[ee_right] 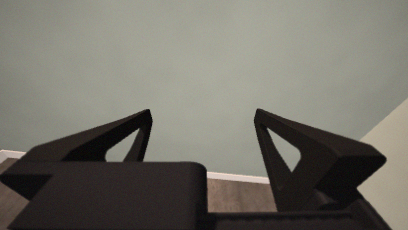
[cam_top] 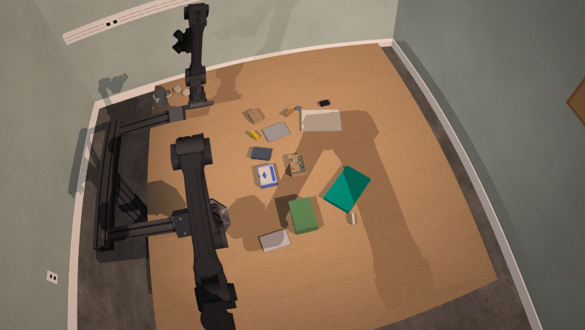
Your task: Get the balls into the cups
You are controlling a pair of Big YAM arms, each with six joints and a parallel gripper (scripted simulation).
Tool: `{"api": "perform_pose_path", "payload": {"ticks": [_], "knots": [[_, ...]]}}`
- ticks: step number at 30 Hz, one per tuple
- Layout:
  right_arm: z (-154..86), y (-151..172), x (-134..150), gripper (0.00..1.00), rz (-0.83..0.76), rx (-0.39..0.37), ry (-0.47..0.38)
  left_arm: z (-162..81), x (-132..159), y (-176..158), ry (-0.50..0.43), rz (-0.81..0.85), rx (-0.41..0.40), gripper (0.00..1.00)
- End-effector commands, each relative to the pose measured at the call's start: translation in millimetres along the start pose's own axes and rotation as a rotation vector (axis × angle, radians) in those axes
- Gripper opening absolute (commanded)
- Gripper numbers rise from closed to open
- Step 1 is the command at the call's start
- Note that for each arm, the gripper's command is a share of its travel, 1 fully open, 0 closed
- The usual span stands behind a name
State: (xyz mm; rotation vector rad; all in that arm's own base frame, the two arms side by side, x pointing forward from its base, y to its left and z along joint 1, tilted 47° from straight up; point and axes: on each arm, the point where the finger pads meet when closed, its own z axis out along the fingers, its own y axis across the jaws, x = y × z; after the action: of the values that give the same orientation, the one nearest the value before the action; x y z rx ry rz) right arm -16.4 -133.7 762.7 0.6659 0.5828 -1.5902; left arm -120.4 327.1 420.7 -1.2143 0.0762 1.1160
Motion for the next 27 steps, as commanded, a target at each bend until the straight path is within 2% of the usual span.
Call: {"api": "perform_pose_path", "payload": {"ticks": [1,5,9,11,13,16,20,23,26,27], "knots": [[-7.4,-1.0,-7.9,1.0,-0.01,0.002,-0.012,16.3,19.7,-54.2,0.083,0.021,0.085,1.0],[-7.4,-1.0,-7.9,1.0,-0.01,0.002,-0.012,7.7,64.4,-109.7,0.238,0.034,0.197,1.0],[-7.4,-1.0,-7.9,1.0,-0.01,0.002,-0.012,-18.0,109.1,-175.9,0.402,0.051,0.342,1.0],[-7.4,-1.0,-7.9,1.0,-0.01,0.002,-0.012,-18.0,109.1,-175.9,0.402,0.051,0.342,1.0],[-7.4,-1.0,-7.9,1.0,-0.01,0.002,-0.012,-38.8,129.6,-212.1,0.485,0.059,0.427,1.0],[-7.4,-1.0,-7.9,1.0,-0.01,0.002,-0.012,-81.1,155.5,-268.9,0.608,0.072,0.573,1.0],[-7.4,-1.0,-7.9,1.0,-0.01,0.002,-0.012,-157.9,175.9,-343.9,0.761,0.087,0.796,1.0],[-7.4,-1.0,-7.9,1.0,-0.01,0.002,-0.012,-229.7,176.8,-395.8,0.863,0.093,0.986,1.0],[-7.4,-1.0,-7.9,1.0,-0.01,0.002,-0.012,-310.6,163.0,-439.9,0.949,0.093,1.194,1.0],[-7.4,-1.0,-7.9,1.0,-0.01,0.002,-0.012,-310.6,163.0,-439.9,0.949,0.093,1.194,1.0]]}}
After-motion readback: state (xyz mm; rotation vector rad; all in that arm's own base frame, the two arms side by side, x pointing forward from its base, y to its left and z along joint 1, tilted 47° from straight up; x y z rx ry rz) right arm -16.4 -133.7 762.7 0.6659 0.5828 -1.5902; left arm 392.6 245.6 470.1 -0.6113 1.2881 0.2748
